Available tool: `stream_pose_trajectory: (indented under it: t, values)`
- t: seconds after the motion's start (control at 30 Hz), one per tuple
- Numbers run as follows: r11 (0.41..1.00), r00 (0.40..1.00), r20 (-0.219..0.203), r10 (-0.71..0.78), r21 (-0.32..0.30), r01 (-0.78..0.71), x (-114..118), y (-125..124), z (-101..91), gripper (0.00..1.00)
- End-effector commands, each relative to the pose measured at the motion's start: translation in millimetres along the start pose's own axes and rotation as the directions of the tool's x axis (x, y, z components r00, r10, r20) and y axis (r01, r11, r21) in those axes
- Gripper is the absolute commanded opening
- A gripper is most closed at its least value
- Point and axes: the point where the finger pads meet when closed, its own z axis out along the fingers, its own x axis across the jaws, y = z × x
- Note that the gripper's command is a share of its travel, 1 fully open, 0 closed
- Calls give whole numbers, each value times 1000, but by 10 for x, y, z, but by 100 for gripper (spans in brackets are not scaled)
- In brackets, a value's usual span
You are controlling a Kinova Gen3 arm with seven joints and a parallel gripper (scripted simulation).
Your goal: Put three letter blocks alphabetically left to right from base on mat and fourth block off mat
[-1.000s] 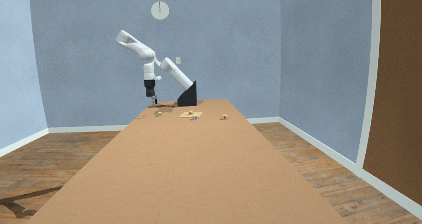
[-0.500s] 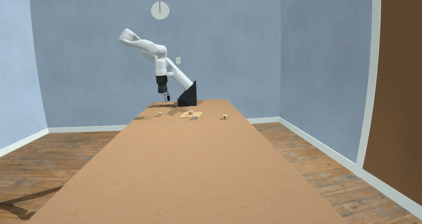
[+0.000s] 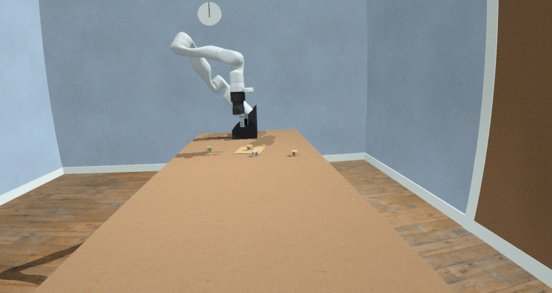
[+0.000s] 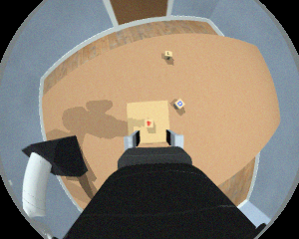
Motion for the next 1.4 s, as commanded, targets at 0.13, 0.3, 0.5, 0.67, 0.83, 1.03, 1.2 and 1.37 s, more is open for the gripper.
stream_pose_trajectory:
  t: [0.13,0.3,0.5,0.67,0.83,1.03,1.2,1.37]
  values:
    - [1000,1000,-2,-16,-6,16,-125,-226,-47,100]
    - [1000,1000,-4,-14,-5,14,-115,-218,-60,100]
    - [1000,1000,-4,-14,-5,14,-115,-217,-60,100]
    - [1000,1000,-4,-14,-5,14,-115,-217,-60,100]
    - [1000,1000,-13,-9,-9,9,-99,-212,71,100]
    - [1000,1000,-8,-6,-9,6,-99,-191,442,100]
    - [1000,1000,0,-17,-10,17,-146,-200,466,100]
    - [1000,1000,-2,-14,-8,14,-129,-198,452,100]
